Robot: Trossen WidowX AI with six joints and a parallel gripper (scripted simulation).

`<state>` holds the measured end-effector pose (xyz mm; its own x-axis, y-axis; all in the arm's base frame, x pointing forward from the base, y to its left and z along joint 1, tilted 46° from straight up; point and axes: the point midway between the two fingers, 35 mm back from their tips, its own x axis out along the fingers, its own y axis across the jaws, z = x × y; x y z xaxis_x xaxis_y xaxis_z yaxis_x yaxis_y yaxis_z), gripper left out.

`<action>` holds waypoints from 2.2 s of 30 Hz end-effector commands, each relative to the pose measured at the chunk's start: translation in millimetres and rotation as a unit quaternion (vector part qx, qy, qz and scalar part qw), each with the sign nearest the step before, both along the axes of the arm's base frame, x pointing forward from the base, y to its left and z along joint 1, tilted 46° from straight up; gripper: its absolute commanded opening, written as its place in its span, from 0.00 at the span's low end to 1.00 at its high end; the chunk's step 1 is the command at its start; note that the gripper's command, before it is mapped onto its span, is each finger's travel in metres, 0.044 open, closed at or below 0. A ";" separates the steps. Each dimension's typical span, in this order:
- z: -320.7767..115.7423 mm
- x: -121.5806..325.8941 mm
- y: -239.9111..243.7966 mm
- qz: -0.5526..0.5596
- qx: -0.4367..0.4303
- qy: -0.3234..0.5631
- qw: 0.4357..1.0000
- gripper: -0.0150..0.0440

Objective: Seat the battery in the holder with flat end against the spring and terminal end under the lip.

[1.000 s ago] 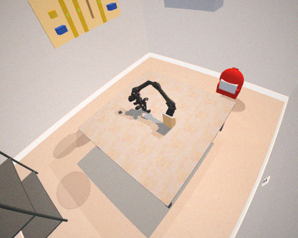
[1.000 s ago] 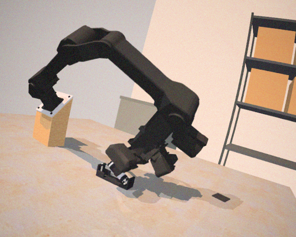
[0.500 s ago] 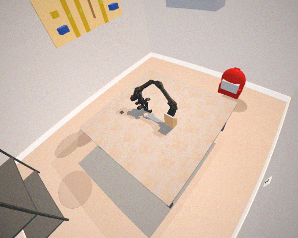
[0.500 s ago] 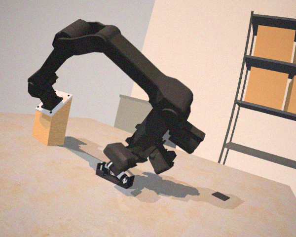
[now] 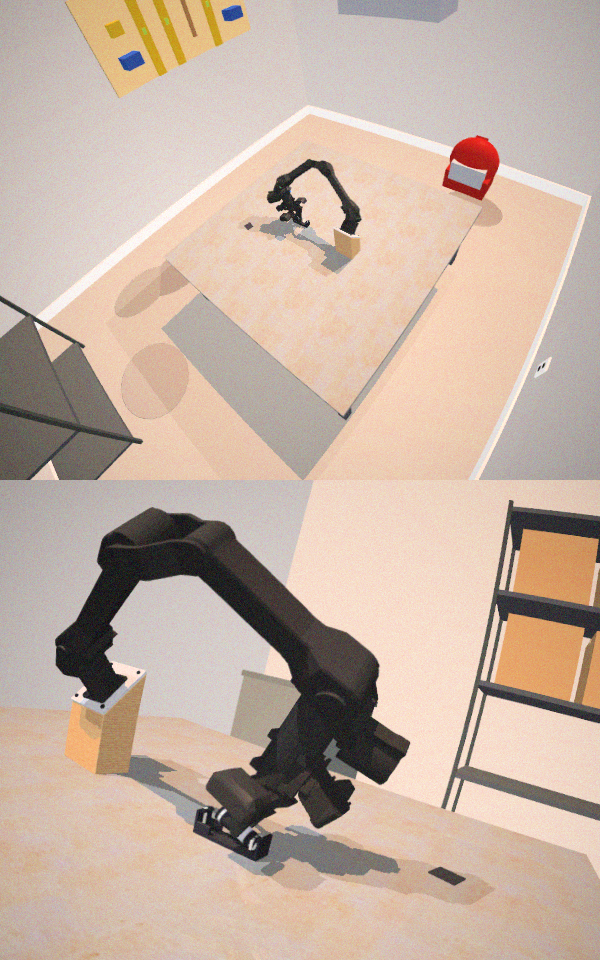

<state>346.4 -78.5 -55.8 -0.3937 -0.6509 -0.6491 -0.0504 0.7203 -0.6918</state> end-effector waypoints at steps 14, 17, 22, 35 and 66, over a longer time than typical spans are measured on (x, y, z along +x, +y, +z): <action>-3.1 3.5 -0.8 0.026 0.006 -0.036 0.999 0.37; -3.2 3.0 -1.1 0.030 0.007 -0.040 0.999 0.37; -3.2 2.1 -1.5 0.036 0.008 -0.046 0.998 0.37; -2.8 -0.7 -2.7 0.052 0.010 -0.062 0.997 0.37; -2.0 -7.9 -6.5 0.090 0.017 -0.100 0.991 0.37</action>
